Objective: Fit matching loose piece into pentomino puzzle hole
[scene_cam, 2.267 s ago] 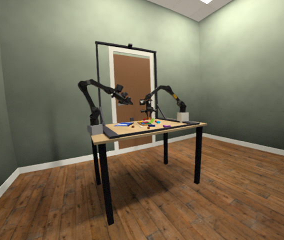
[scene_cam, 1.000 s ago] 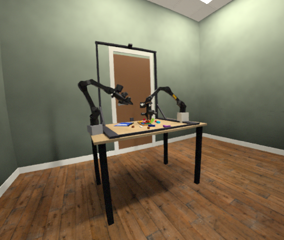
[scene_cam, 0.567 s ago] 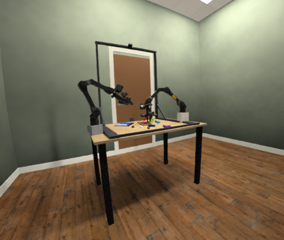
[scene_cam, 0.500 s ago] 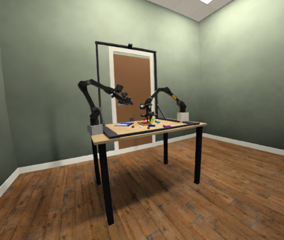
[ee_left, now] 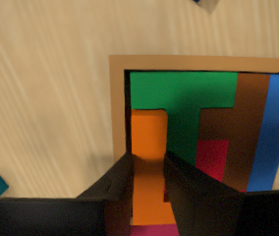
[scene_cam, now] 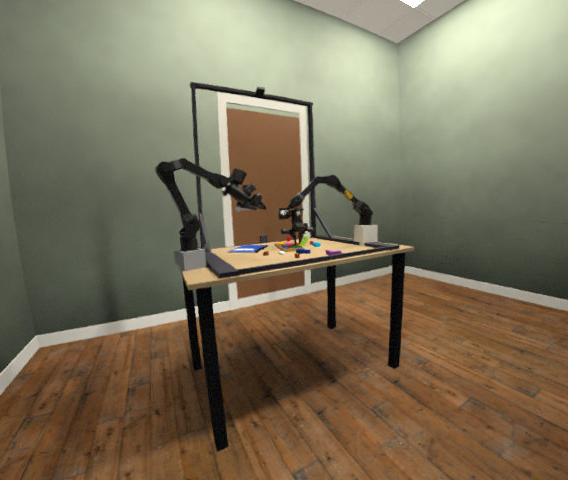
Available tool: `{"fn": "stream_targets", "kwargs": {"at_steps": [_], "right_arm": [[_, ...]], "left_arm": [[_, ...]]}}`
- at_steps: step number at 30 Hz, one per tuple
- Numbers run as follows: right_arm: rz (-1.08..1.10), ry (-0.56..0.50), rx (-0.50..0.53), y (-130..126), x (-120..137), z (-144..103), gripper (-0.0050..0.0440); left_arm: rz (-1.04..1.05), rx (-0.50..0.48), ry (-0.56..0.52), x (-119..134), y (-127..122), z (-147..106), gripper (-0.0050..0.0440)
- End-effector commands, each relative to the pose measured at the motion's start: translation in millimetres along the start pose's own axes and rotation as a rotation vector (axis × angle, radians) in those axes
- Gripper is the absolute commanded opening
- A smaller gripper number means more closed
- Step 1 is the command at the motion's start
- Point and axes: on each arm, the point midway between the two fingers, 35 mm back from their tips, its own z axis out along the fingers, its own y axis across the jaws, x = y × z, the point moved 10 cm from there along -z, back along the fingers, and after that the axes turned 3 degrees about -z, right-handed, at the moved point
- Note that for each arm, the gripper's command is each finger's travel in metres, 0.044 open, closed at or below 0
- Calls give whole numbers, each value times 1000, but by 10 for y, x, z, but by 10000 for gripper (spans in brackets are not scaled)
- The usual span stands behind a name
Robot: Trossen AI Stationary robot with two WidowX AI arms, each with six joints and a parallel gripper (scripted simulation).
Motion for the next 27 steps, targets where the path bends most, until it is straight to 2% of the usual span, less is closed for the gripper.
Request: {"fn": "stream_targets", "kwargs": {"at_steps": [1, 6, 7, 10, 12, 20, 27], "right_arm": [[-2, -21, 2, 0, -50, -40, 440], [-2, -21, 2, 0, -50, -40, 440], [-2, -21, 2, 0, -50, -40, 440], [-2, -21, 2, 0, -50, -40, 440], [-2, -21, 2, 0, -50, -40, 440], [-2, -21, 2, 0, -50, -40, 440], [-2, -21, 2, 0, -50, -40, 440]], "left_arm": [[4, 6, -4, 7, -19, -34, -50], [4, 6, -4, 7, -18, -34, -50], [4, 6, -4, 7, -18, -34, 24], [2, 23, 1, 5, -24, -102, 96], [2, 23, 1, 5, -24, -102, 96], [2, 23, 1, 5, -24, -102, 288], [9, 25, -2, 5, -21, -103, 298]]}}
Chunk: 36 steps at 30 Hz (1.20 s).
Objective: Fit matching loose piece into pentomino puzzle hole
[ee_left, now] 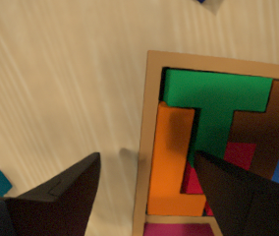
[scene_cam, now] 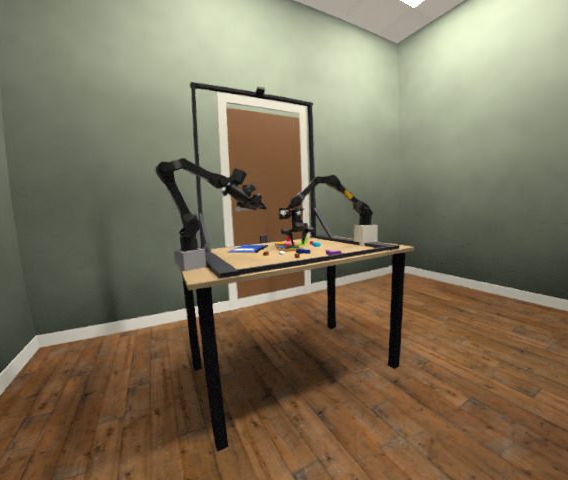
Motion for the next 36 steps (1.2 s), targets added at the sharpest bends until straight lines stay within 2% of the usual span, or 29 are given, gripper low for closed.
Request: {"fn": "stream_targets", "kwargs": {"at_steps": [1, 4, 6, 13, 17, 19, 23, 26, 34, 36], "right_arm": [[-2, -21, 2, 0, -50, -40, 440], [-6, -34, 1, 21, -34, -67, 440], [-11, -83, -5, 57, -80, -127, 440], [-33, -364, -52, 243, -299, -513, 440], [-36, -476, -75, 307, -365, -688, 440], [-36, -476, -75, 307, -365, -688, 440], [-35, -571, -95, 353, -410, -843, 440], [-35, -605, -102, 369, -423, -899, 440], [-35, -625, -109, 380, -430, -929, 440], [-35, -625, -109, 380, -430, -929, 440]], "left_arm": [[9, 35, 0, 7, -32, -101, 298], [25, 64, 3, -8, -18, -207, 298], [59, 104, 5, -33, -7, -310, 298], [287, 357, -23, -129, 137, -936, 298], [408, 494, -68, -183, 267, -1255, 298], [408, 494, -68, -183, 267, -1255, 298], [554, 660, -154, -250, 475, -1624, 298], [631, 749, -216, -287, 611, -1812, 298], [831, 970, -441, -380, 1052, -2238, 298], [831, 970, -441, -380, 1052, -2238, 298]]}}
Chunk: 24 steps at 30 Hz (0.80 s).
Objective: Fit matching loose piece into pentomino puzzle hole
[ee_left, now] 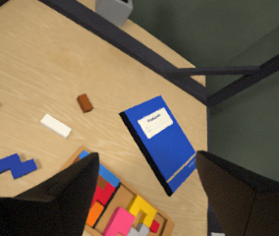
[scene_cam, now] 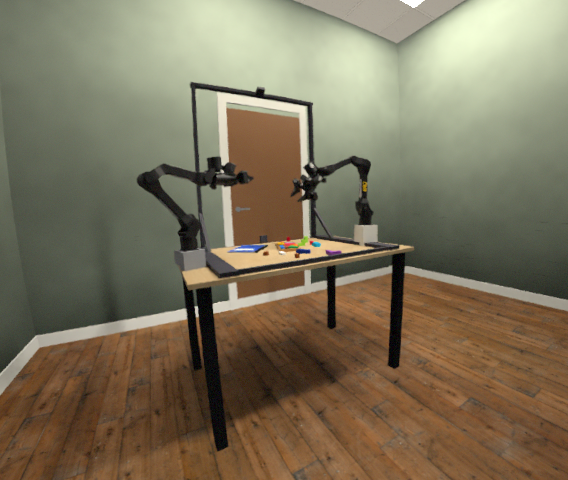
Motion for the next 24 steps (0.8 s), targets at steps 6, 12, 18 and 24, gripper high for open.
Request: {"fn": "stream_targets", "kwargs": {"at_steps": [6, 12, 18, 24], "right_arm": [[5, -20, 2, 0, -43, -24, 440], [2, -22, 2, -2, -60, -16, 440], [2, -22, 2, -2, -60, -16, 440], [2, -22, 2, -2, -60, -16, 440]], "left_arm": [[279, 176, -270, -37, 103, -685, 298], [459, 231, -466, 12, 196, -1091, 298], [560, 247, -586, 65, 264, -1309, 298], [646, 250, -696, 125, 333, -1489, 298]]}}
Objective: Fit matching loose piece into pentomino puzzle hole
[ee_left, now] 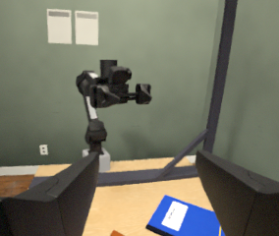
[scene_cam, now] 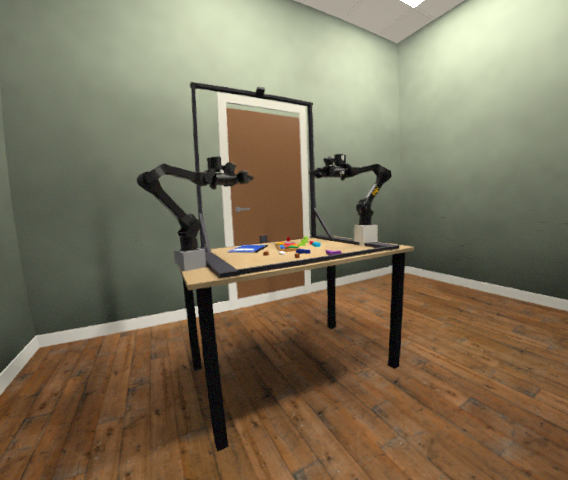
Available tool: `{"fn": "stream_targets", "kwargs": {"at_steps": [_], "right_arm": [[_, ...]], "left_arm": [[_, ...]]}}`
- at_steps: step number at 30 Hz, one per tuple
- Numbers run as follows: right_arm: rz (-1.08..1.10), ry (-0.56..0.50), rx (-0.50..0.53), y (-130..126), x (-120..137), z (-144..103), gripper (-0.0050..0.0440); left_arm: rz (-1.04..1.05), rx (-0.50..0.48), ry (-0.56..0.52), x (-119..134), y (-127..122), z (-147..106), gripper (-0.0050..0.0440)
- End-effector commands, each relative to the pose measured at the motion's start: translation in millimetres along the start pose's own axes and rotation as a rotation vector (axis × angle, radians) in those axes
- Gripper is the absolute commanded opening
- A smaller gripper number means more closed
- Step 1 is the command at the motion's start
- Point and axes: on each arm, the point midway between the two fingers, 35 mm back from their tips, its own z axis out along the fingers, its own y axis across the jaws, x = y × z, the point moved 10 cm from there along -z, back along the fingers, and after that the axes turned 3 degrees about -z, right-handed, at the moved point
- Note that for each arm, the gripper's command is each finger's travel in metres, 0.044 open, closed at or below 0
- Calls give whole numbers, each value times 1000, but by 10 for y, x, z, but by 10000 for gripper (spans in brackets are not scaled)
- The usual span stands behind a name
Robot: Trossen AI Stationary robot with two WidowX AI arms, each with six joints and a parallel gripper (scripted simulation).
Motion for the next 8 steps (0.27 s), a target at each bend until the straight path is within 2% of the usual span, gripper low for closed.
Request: {"fn": "stream_targets", "kwargs": {"at_steps": [1, 8], "right_arm": [[2, -19, 1, -2, -56, -14, 440], [2, -19, 1, -2, -56, -14, 440]], "left_arm": [[54, 7, -64, -17, 20, -129, 298], [57, 7, -64, -11, 21, -127, 298]]}}
